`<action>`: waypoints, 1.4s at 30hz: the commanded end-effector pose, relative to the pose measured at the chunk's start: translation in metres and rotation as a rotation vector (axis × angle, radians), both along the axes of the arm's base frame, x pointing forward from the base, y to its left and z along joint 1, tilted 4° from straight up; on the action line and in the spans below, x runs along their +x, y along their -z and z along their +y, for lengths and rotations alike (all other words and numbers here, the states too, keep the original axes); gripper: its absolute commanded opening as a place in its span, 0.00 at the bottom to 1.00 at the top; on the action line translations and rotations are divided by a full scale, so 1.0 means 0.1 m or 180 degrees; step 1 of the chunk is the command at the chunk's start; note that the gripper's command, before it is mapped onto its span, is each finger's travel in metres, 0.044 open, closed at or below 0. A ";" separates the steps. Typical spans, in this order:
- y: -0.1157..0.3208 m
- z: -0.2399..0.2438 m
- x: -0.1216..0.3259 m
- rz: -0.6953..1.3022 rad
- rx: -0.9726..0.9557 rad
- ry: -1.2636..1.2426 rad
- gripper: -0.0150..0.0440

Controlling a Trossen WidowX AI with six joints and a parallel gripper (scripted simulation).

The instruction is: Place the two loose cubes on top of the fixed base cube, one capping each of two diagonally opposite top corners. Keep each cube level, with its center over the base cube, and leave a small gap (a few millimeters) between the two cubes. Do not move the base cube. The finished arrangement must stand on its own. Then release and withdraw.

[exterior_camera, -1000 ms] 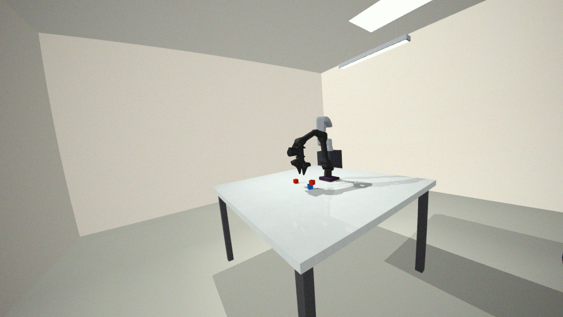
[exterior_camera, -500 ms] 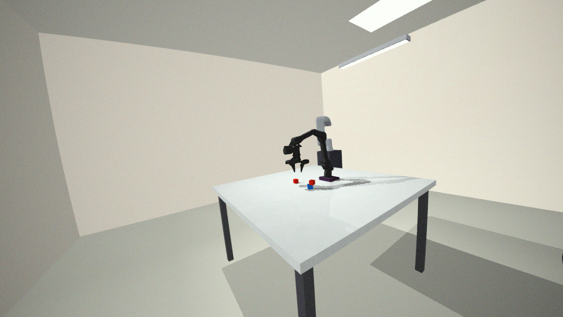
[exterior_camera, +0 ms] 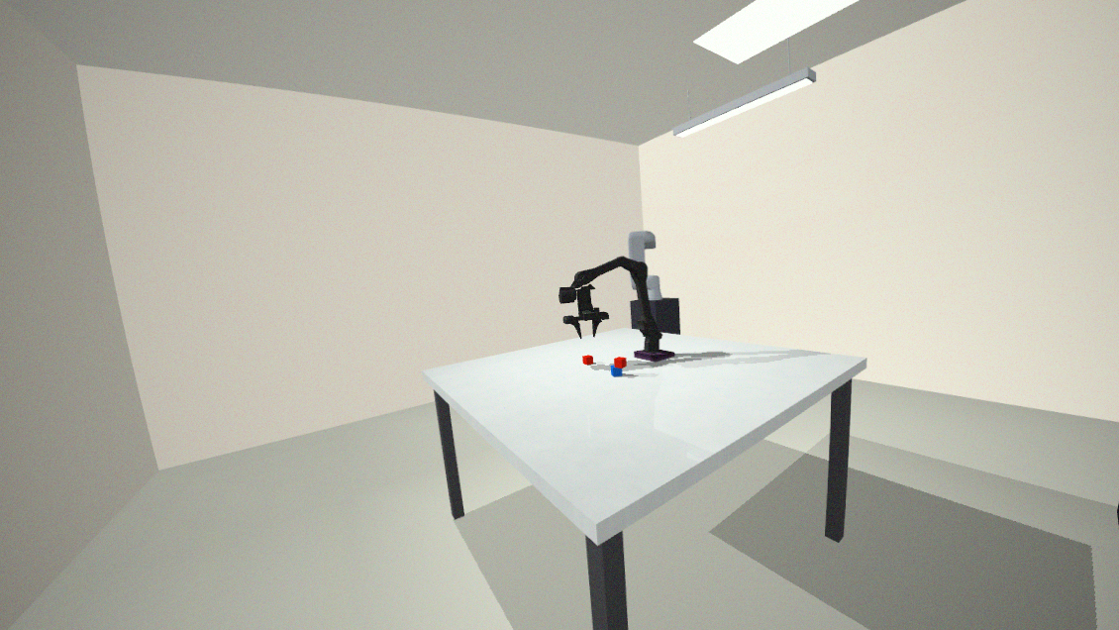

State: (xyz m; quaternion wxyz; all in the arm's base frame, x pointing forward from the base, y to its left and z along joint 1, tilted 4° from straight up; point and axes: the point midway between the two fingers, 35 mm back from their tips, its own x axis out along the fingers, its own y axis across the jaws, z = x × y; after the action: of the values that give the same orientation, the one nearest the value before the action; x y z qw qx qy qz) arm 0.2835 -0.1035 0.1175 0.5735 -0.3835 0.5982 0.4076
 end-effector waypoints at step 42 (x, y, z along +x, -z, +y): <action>0.90 -0.24 -0.15 -0.0022 0.0014 -0.0934 0.70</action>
State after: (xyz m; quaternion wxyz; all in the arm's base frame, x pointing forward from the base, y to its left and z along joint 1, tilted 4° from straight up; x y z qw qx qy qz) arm 0.2697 -0.1275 0.0330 0.5142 -0.4672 0.5319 0.4842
